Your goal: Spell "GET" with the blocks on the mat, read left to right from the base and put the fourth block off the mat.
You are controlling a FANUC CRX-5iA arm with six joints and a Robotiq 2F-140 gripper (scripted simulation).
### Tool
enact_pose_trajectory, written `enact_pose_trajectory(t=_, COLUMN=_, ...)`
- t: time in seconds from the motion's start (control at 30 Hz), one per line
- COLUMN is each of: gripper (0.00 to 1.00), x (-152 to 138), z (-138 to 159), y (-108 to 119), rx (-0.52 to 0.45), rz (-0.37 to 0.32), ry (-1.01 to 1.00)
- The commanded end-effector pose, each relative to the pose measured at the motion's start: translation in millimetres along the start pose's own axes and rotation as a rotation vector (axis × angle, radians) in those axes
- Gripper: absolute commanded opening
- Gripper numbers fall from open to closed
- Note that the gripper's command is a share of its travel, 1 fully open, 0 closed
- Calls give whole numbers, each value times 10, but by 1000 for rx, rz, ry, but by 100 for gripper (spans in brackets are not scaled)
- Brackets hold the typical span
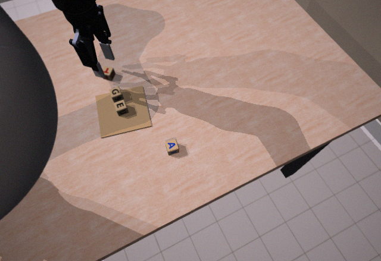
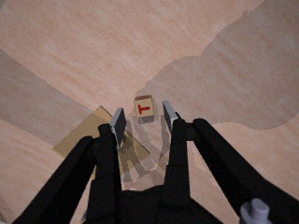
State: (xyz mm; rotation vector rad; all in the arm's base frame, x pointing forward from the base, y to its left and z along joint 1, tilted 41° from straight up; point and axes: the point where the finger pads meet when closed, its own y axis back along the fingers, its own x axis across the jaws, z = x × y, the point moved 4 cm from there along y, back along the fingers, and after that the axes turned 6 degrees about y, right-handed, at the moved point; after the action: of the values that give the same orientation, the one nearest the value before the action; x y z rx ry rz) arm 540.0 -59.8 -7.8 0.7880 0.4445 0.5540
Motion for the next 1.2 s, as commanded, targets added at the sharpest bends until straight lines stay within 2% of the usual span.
enact_pose_trajectory(t=0.0, gripper=40, x=2, z=0, y=-26, rx=0, rz=0, ry=0)
enact_pose_trajectory(t=0.83, gripper=40, x=3, z=-1, y=-51, rx=0, rz=0, ry=0)
enact_pose_trajectory(t=1.17, gripper=40, x=3, z=-1, y=-186, rx=0, rz=0, ry=0)
